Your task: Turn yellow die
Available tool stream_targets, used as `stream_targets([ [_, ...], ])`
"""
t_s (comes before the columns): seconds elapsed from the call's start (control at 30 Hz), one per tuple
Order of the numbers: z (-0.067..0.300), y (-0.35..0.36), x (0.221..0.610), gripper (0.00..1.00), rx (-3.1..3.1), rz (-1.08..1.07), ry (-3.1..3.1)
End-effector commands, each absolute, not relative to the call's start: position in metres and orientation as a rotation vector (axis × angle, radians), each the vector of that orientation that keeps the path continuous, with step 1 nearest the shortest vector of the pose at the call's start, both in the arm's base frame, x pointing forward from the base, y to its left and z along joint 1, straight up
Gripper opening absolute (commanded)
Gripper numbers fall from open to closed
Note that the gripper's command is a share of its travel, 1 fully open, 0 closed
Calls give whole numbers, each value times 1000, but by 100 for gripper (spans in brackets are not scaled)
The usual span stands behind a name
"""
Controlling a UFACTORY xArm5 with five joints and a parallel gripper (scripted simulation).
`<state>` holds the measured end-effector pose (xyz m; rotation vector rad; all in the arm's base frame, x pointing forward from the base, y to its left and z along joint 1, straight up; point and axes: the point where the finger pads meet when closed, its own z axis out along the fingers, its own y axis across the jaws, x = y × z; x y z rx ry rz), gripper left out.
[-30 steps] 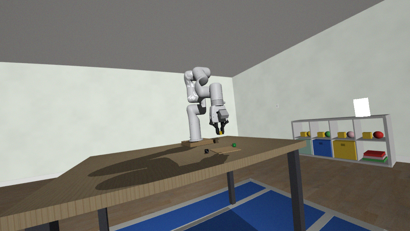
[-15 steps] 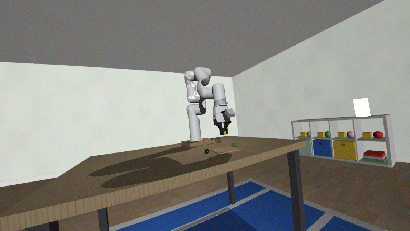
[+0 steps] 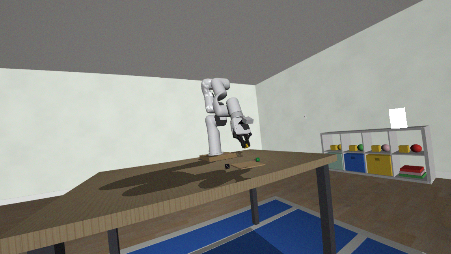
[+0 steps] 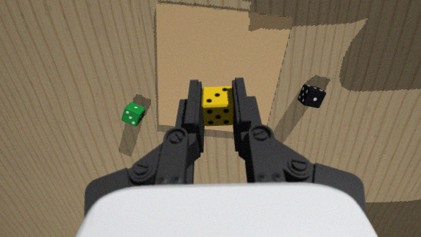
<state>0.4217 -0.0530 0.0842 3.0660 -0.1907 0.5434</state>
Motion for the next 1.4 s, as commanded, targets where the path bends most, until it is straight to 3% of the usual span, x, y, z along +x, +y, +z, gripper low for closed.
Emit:
stream_targets([
  [0.0,83,-53,423,15,3016,739,-187],
  [0.5,84,-53,419,15,2802,1286,-173],
  [0.8,83,-53,417,15,2739,1404,-169],
  [1.37,71,-53,417,15,2735,1411,-169],
])
